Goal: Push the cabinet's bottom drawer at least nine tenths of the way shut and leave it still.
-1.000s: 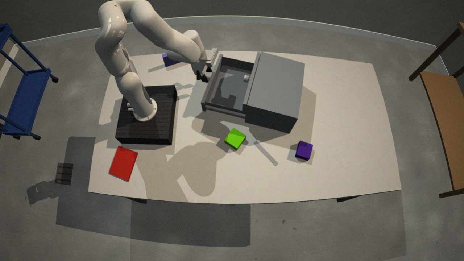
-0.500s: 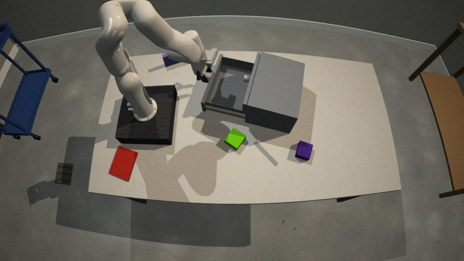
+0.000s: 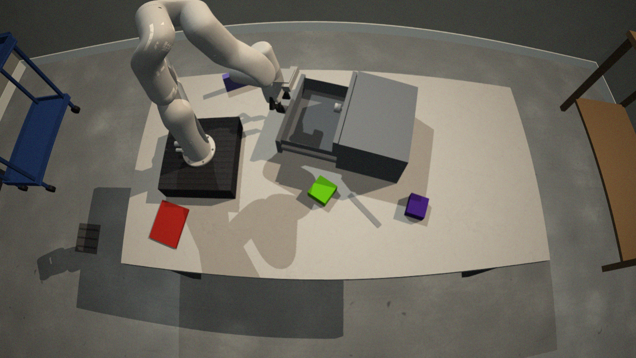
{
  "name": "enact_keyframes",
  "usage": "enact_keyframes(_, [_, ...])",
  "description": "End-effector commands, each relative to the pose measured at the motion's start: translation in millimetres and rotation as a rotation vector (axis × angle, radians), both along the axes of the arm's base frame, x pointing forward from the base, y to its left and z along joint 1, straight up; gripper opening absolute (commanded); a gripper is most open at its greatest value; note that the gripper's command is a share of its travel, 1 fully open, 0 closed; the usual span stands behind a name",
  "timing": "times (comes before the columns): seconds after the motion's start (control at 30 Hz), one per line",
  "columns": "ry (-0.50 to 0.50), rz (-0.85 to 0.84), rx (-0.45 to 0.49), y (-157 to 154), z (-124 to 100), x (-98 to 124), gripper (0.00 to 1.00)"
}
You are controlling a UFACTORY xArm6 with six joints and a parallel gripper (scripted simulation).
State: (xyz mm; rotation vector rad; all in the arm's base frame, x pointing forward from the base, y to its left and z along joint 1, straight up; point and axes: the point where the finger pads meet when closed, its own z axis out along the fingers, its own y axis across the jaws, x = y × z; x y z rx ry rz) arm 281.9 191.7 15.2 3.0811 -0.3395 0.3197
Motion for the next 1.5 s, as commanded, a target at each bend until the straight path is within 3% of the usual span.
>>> enact_keyframes(0.0, [-0.003,0.000,0.002,1.6,0.9,-0.1,0.60])
enact_keyframes(0.93, [-0.003,0.000,0.002,1.8,-2.0,-0.4,0.60])
enact_keyframes(1.47, [-0.003,0.000,0.002,1.5,-20.1,-1.0,0.60])
